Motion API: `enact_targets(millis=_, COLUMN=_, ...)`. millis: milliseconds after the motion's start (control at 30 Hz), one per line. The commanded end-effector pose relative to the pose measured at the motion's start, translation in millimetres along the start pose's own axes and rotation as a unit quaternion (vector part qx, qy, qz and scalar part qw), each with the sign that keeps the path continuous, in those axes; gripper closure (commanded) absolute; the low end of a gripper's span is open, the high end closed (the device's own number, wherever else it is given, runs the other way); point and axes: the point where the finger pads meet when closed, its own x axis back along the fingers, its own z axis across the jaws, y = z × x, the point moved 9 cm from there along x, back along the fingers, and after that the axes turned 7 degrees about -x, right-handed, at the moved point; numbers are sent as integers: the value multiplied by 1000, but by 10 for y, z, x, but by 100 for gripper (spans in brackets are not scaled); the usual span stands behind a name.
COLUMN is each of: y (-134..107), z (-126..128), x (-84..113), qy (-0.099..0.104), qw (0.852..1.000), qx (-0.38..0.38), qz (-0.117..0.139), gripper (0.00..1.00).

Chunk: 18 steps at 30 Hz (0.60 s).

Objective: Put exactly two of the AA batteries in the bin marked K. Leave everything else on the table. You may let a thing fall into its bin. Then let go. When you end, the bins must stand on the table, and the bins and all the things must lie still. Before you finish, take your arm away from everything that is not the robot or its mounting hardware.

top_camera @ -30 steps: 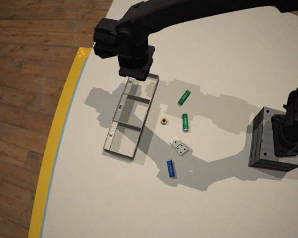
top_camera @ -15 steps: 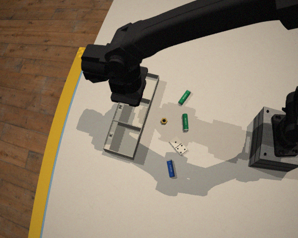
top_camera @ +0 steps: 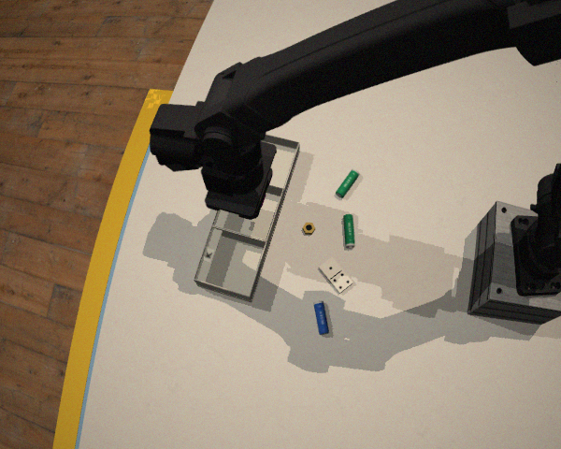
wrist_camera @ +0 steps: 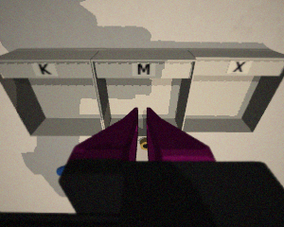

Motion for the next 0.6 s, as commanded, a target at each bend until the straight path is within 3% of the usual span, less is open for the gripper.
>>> enact_targets(millis=0, y=88, z=-17, x=-67, qy=2, qw=1000, qx=-10, qz=-10, gripper=92)
enact_targets(millis=367, y=36, z=-47, x=-394, qy=0, qw=1000, qx=-6, qz=-4, gripper=92)
enact_targets(millis=533, y=91, z=-34, x=-390, qy=2, qw=1000, qx=-5, qz=-10, gripper=92)
enact_targets(millis=567, y=131, z=15, x=-277, qy=3, qw=1000, qx=-3, qz=-18, gripper=92)
